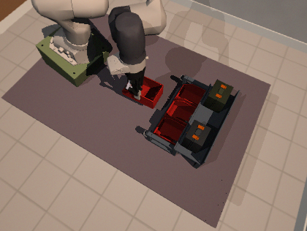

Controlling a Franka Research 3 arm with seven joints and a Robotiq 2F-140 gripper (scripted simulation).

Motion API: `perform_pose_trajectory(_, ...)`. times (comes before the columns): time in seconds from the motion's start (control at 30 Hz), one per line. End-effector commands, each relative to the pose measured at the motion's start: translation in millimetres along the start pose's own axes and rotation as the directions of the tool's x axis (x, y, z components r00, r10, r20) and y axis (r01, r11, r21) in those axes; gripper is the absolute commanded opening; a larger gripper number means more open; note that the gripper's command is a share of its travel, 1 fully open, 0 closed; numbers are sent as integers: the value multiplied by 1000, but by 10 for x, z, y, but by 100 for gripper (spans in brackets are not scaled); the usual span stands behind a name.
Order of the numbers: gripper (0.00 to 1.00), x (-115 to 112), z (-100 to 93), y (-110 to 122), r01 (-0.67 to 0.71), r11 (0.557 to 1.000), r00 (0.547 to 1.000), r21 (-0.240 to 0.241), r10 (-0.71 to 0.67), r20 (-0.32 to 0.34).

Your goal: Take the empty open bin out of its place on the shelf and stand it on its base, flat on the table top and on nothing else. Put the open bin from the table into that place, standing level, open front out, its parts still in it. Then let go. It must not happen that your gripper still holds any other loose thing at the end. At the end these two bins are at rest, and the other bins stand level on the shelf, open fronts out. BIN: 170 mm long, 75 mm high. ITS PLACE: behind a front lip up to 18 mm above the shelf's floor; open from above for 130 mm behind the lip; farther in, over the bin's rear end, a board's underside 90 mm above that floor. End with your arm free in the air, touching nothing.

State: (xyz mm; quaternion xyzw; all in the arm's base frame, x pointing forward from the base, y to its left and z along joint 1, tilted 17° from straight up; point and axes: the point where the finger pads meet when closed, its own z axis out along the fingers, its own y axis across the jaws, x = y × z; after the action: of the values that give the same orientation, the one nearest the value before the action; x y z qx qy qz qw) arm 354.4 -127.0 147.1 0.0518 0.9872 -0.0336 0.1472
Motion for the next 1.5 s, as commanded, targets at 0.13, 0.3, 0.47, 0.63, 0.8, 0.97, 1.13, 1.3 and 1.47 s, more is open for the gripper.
perform_pose_trajectory(0.13,0,6,1,16,-47,999,999,-3,47,-3)
perform_pose_trajectory(0.3,0,5,30,17,-47,999,999,-3,47,-3)
perform_pose_trajectory(0.47,0,4,109,20,-47,999,999,-3,47,-3)
perform_pose_trajectory(0.63,0,2,205,23,-47,999,999,-3,47,-3)
perform_pose_trajectory(0.8,0,1,319,27,-47,999,999,-3,47,-3)
perform_pose_trajectory(0.97,0,-2,469,32,-47,999,999,-3,47,-3)
perform_pose_trajectory(1.13,0,-4,605,36,-47,999,999,-3,47,-3)
perform_pose_trajectory(1.3,0,-5,671,38,-47,999,999,-3,47,-3)
perform_pose_trajectory(1.47,0,-6,747,41,-47,999,999,-3,47,-3)
